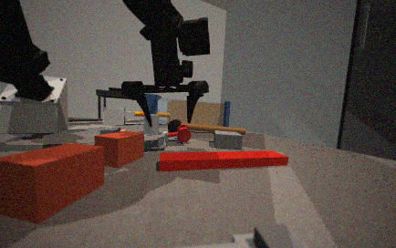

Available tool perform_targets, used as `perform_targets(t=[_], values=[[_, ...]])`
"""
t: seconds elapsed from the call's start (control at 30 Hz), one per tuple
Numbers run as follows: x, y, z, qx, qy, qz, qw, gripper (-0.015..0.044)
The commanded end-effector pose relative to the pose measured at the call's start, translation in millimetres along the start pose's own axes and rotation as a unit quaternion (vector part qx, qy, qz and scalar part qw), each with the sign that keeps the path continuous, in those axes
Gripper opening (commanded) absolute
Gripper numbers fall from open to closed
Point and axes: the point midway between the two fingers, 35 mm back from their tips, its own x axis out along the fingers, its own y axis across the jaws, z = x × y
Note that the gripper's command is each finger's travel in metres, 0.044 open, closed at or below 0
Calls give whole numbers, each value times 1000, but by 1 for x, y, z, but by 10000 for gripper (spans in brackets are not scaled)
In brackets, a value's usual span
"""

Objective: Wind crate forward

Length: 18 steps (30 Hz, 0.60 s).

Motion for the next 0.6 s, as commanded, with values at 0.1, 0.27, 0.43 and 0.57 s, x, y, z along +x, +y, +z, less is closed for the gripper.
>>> perform_targets(t=[0.1, 0.27, 0.43, 0.57], values=[[-10, -7, -43, 88, -21, -59, 994, 440], [-10, -7, -43, 88, -21, -59, 994, 440], [-7, -7, -42, 88, -21, -59, 994, 440], [12, -9, -37, 88, -21, -59, 994, 440]])
